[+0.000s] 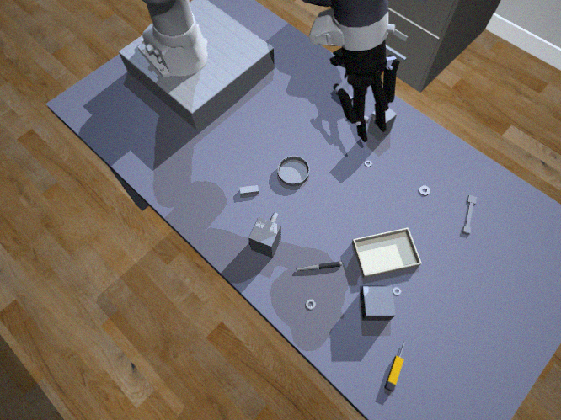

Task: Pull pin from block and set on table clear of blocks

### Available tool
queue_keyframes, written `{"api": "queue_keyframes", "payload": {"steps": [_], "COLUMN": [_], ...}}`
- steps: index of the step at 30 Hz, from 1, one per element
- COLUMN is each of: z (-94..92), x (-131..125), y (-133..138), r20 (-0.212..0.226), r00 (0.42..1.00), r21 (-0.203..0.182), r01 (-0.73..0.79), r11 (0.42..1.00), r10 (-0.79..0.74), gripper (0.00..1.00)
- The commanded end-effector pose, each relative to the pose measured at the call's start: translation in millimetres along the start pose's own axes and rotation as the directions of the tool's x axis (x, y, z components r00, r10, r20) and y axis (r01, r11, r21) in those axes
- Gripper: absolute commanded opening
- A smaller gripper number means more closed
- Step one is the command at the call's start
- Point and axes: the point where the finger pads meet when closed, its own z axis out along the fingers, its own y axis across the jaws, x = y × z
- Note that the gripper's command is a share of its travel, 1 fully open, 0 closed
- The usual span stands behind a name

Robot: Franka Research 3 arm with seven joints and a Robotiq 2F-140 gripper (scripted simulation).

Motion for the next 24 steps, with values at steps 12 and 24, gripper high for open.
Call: {"api": "queue_keyframes", "payload": {"steps": [12, 24], "z": [6.6, 11.7], "x": [2, 4], "y": [-17, -32], "r20": [-0.024, -0.043], "r00": [0.998, 0.995], "r21": [0.008, 0.015], "r01": [-0.052, -0.094], "r11": [0.999, 0.995], "r10": [0.053, 0.094], "gripper": [0.33, 0.33]}}
